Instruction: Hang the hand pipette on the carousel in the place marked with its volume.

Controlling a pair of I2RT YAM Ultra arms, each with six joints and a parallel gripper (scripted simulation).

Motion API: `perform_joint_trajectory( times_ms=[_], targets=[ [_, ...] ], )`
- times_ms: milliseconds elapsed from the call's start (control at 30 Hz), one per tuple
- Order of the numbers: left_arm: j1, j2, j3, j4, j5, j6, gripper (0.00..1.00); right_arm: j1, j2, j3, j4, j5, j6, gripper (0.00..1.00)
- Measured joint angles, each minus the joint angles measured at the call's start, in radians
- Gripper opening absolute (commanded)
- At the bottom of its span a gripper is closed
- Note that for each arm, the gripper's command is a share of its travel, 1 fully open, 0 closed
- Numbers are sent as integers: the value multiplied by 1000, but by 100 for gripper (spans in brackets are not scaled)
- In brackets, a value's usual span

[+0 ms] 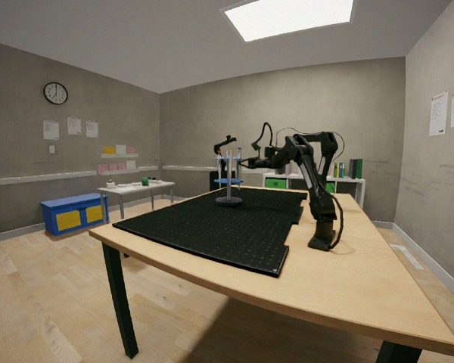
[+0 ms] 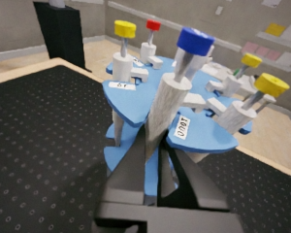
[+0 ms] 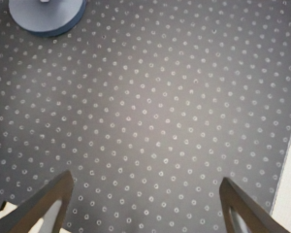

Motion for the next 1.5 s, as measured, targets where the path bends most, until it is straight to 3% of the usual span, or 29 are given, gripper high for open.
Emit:
perform_joint_trajectory(
  times_ms=[1500],
  targets=[
    [0, 10, -16, 17, -7, -6, 12, 0, 0, 0, 0, 0, 0, 100]
  ],
)
